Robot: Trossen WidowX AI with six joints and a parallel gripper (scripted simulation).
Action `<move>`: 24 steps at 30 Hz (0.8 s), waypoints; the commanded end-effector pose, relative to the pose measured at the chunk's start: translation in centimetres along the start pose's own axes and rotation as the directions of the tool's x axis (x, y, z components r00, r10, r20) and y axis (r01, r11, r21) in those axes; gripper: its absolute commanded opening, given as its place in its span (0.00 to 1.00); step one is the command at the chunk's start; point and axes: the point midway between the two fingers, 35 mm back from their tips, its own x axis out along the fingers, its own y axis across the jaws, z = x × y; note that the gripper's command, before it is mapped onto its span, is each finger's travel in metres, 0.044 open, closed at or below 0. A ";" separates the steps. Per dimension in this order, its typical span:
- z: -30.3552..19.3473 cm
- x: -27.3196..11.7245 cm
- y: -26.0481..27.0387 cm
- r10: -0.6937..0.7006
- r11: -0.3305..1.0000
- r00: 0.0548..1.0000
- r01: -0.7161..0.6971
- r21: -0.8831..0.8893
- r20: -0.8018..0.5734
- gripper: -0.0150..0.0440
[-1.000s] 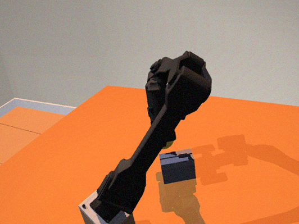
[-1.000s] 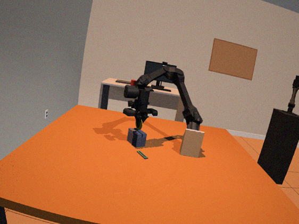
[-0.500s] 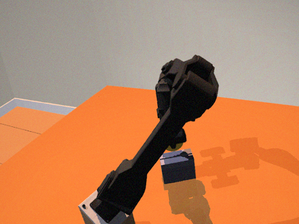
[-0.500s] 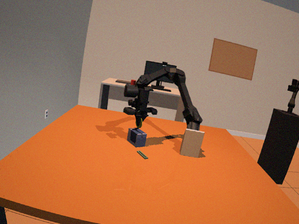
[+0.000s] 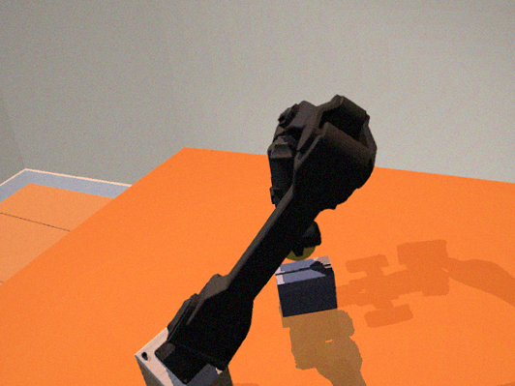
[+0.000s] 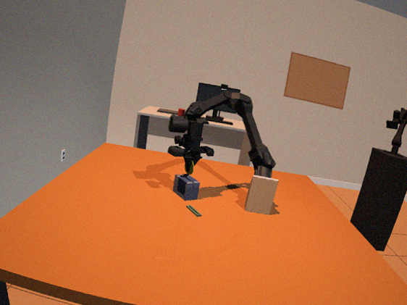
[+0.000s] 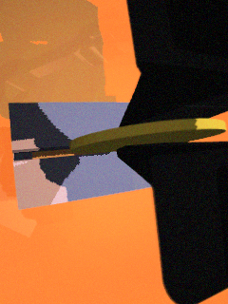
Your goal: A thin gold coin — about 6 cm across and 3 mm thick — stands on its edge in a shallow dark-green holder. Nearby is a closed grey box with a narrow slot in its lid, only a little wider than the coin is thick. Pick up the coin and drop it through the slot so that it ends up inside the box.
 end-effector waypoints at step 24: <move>0.3 0.1 -0.2 0.000 1.000 1.000 0.000 -0.005 -0.002 0.25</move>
